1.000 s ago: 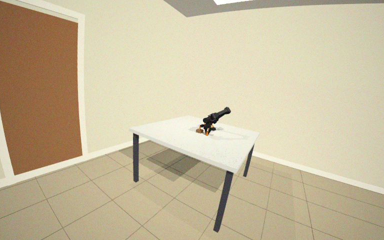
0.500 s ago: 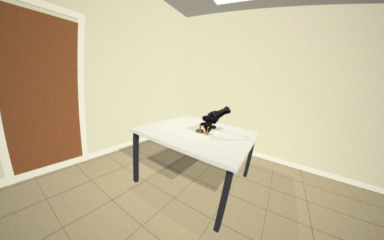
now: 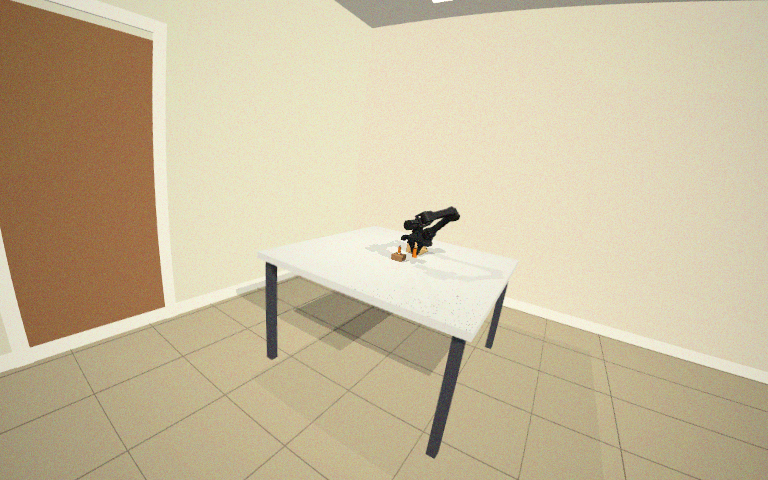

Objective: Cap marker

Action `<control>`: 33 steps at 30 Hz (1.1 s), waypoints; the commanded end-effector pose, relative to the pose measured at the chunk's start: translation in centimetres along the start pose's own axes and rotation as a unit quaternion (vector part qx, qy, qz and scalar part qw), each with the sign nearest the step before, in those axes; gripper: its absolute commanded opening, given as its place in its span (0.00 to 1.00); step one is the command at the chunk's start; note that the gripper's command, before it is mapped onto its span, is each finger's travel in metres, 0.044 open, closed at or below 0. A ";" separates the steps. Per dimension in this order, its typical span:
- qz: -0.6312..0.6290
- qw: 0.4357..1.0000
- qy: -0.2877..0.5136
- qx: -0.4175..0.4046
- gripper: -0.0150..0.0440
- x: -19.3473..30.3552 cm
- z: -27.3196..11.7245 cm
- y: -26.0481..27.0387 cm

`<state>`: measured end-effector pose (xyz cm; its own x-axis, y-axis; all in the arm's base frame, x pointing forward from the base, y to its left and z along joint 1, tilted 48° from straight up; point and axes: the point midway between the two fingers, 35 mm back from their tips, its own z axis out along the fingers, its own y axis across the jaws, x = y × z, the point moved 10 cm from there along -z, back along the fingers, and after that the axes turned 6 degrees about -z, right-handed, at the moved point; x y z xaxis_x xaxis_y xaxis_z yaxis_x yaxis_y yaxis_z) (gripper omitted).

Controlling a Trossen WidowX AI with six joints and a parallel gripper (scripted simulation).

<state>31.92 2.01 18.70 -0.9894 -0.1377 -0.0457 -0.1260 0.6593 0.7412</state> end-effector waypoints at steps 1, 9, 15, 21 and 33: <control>-0.001 1.000 0.002 0.004 0.25 0.1 -0.4 -0.5; 0.001 1.000 0.000 0.011 0.25 0.6 -1.6 -3.3; 0.001 1.000 0.001 0.014 0.25 1.1 -2.5 -5.4; 0.002 1.000 0.001 0.015 0.25 1.8 -3.4 -7.4; 0.001 1.000 0.003 0.010 0.25 3.8 -5.1 -11.2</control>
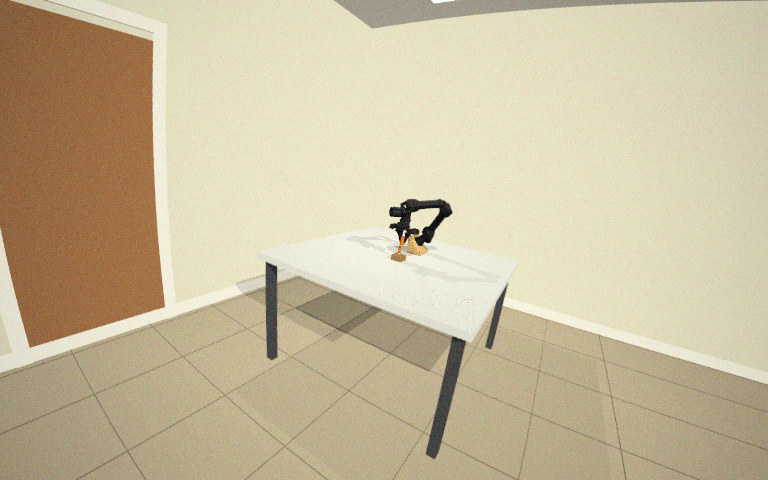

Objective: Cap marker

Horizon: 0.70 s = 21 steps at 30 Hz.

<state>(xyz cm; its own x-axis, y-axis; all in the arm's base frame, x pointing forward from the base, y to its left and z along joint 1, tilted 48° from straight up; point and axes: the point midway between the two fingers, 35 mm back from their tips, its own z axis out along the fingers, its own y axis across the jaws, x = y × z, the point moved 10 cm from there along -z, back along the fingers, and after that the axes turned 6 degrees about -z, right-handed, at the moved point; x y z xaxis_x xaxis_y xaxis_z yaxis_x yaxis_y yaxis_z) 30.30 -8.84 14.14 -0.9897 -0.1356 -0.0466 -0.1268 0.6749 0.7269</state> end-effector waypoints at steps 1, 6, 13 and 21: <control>0.000 1.000 0.004 -0.002 0.25 0.6 -0.4 -1.2; -0.001 1.000 0.004 -0.004 0.25 1.1 -0.7 -1.9; -0.001 1.000 0.004 -0.004 0.25 1.1 -0.1 -1.9; -0.001 1.000 0.004 -0.004 0.25 1.1 0.9 -1.9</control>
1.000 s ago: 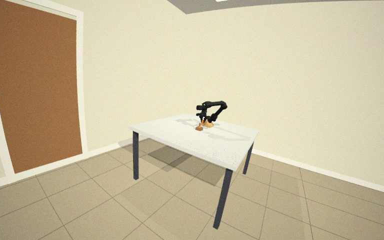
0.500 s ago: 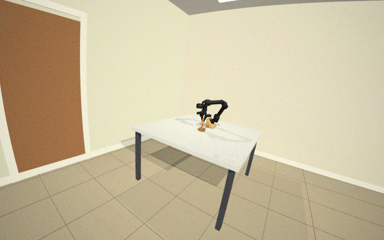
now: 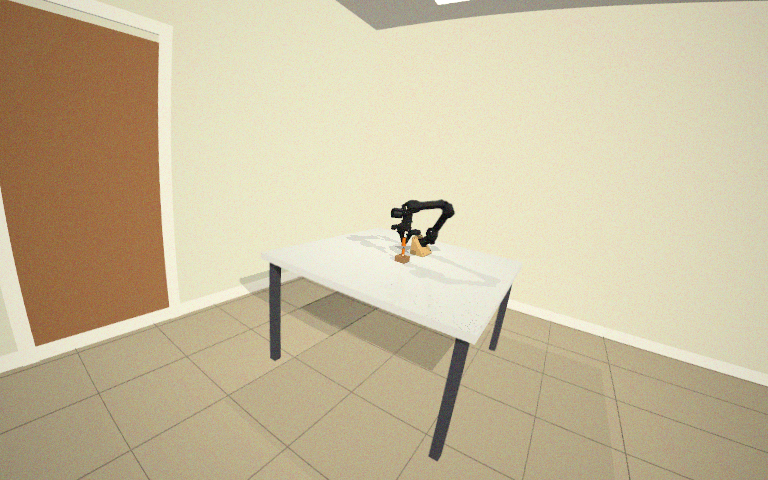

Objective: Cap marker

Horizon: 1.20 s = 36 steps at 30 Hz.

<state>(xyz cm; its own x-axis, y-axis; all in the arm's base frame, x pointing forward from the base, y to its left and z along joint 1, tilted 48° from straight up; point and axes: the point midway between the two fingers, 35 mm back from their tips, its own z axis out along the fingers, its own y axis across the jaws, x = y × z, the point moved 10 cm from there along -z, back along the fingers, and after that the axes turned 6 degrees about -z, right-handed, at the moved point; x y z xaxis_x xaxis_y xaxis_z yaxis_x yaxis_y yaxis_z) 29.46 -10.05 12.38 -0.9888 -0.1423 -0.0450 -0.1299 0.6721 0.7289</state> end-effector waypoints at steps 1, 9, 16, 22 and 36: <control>0.001 1.000 0.001 -0.002 0.25 0.0 0.7 0.1; 0.001 1.000 0.001 -0.002 0.25 -0.1 2.0 0.1; 0.001 1.000 0.001 -0.003 0.25 -0.1 3.2 0.1; 0.001 1.000 0.001 -0.003 0.25 0.0 4.2 0.1; 0.001 1.000 0.001 -0.004 0.25 0.1 5.0 0.1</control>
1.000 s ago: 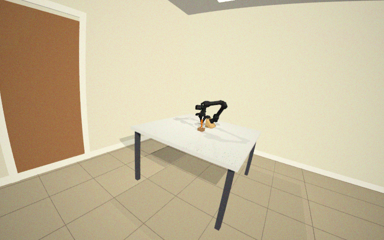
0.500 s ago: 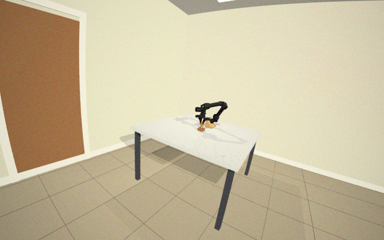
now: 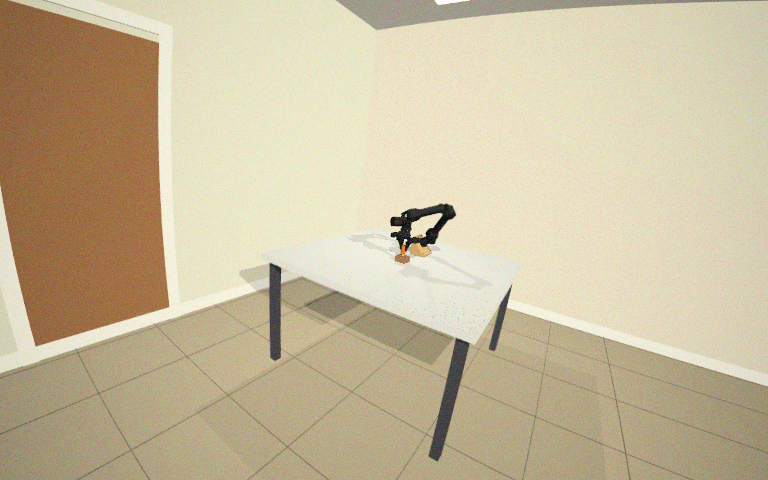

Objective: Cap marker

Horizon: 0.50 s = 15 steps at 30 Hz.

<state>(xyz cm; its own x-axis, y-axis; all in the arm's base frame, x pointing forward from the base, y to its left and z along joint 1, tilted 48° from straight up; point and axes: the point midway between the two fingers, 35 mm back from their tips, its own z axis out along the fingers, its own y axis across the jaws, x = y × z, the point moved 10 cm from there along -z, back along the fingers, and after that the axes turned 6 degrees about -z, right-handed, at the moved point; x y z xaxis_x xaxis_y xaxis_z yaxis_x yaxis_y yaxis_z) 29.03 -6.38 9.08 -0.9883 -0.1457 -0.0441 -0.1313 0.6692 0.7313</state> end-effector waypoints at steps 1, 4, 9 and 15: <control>0.001 1.000 -0.001 -0.002 0.25 0.0 0.1 0.0; 0.000 1.000 0.000 0.000 0.39 0.0 0.0 0.0; 0.000 1.000 0.000 0.000 0.61 0.0 0.0 0.0; 0.000 1.000 0.000 0.000 0.88 0.0 0.0 0.0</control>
<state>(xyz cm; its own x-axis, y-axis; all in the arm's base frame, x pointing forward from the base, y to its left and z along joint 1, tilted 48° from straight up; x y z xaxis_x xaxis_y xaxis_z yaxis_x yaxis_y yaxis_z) 29.01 -6.36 9.06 -0.9884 -0.1457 -0.0435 -0.1308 0.6689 0.7318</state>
